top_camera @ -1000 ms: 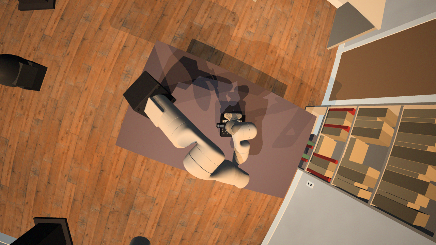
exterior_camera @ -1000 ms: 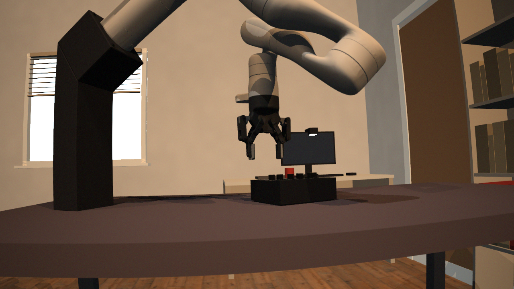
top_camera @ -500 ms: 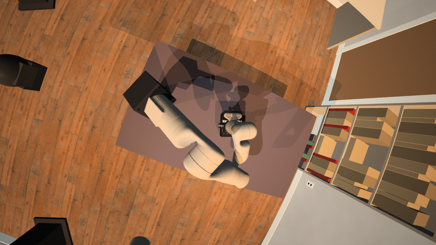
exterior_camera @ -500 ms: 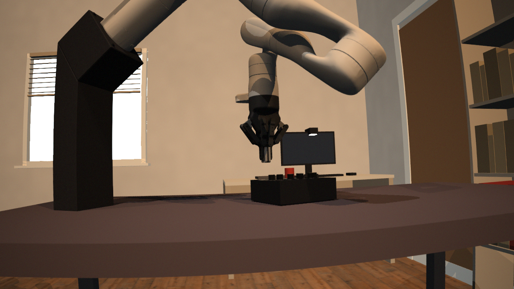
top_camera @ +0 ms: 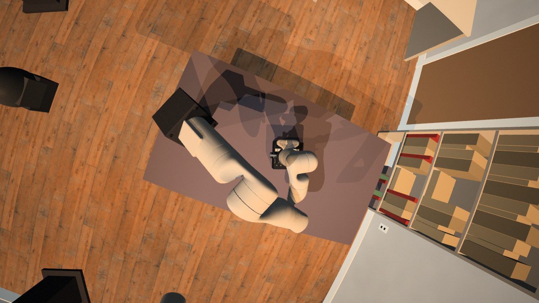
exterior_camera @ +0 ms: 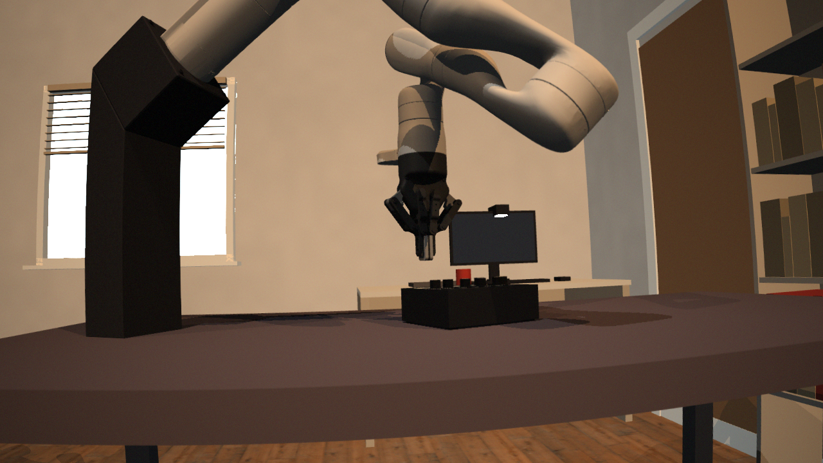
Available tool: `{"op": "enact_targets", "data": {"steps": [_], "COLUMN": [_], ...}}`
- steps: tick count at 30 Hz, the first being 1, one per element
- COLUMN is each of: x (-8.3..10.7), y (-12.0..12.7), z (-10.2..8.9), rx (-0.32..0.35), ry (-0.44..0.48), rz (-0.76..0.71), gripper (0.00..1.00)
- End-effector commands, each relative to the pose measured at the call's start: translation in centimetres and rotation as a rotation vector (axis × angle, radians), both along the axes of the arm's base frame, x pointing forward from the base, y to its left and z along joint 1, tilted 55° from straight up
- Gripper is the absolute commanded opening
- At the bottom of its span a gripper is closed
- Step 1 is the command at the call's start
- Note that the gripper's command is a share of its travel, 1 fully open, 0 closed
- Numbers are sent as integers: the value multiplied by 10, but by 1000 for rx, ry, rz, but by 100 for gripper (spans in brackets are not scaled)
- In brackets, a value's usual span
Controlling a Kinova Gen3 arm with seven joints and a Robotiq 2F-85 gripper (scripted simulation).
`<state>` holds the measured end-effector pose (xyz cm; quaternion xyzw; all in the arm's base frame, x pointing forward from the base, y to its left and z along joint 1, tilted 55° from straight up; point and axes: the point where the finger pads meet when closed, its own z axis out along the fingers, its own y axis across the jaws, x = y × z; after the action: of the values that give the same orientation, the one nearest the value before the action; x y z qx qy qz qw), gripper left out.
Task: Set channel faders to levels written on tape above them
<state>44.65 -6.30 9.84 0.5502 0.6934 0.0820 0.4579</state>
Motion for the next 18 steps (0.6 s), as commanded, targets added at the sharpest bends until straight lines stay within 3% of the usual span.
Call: {"op": "enact_targets", "data": {"steps": [1, 18], "x": [0, 3], "y": [0, -2], "z": [0, -2], "rx": [0, -1], "ry": [-1, 1], "rz": [1, 1], "gripper": [0, 0]}}
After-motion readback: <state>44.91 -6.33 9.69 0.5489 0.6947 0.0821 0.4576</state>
